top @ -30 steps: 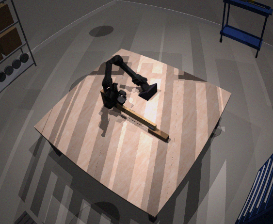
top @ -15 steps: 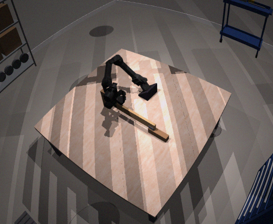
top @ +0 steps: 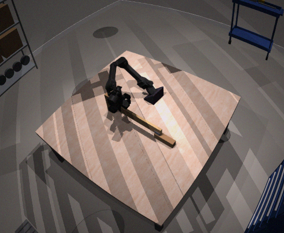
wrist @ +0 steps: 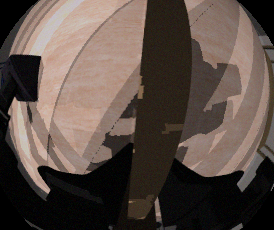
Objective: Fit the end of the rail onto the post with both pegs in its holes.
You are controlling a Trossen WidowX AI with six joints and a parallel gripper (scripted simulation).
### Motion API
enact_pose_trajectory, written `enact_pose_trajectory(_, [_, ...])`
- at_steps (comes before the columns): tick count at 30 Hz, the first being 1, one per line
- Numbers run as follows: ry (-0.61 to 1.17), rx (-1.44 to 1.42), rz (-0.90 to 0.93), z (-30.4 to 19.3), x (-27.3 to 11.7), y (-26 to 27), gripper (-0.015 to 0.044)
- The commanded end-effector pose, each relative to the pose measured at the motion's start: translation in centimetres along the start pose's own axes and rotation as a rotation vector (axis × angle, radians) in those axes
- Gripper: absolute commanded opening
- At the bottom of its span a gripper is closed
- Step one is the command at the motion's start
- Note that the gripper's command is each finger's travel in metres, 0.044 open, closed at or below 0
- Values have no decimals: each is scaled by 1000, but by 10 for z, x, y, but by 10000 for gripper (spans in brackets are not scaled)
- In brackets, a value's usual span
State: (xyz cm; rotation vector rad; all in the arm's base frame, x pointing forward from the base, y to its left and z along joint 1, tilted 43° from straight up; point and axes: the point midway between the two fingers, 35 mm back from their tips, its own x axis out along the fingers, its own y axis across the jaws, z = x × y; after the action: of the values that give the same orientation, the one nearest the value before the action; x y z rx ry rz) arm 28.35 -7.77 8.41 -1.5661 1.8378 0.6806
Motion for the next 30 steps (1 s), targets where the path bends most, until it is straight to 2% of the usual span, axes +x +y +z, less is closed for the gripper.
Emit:
enact_pose_trajectory(1, [6,-3,-1,-4,-1,0,0])
enact_pose_trajectory(30, [5,-3,-1,1,-3,-1,0])
